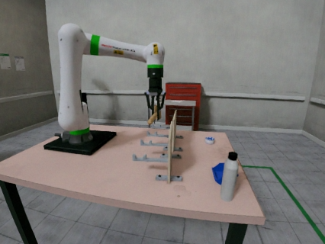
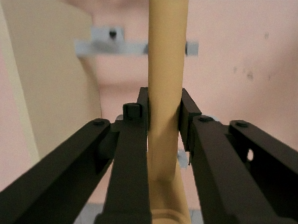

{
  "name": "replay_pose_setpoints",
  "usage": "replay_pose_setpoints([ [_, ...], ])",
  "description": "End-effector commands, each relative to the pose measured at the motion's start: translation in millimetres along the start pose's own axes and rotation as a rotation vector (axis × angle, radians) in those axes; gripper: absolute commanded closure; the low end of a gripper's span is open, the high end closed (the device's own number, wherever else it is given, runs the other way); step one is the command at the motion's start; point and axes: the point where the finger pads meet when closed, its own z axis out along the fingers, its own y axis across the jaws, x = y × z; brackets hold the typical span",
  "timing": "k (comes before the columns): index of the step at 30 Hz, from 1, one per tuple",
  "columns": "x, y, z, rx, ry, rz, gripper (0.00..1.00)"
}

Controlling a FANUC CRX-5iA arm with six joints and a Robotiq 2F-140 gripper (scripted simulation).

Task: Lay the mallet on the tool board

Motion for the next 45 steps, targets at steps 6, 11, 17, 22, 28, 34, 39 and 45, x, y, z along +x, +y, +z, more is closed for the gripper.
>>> replay_pose_setpoints([
  [6,89,-5,-1,0.001,-0.003,-0.002,0.9],
  [11,130,0,-2,0.001,-0.003,-0.002,0.9],
  [17,185,12,-2,0.001,-0.003,-0.002,0.9],
  [22,208,19,-2,0.001,-0.004,-0.002,0.9],
  [28,208,18,-2,0.001,-0.003,-0.021,0.9],
  [34,208,18,-2,0.0,-0.003,-0.049,0.9],
  [39,208,19,29,0.0,-0.004,-0.049,0.9],
  [45,208,19,69,0.0,-0.004,-0.05,0.9],
])
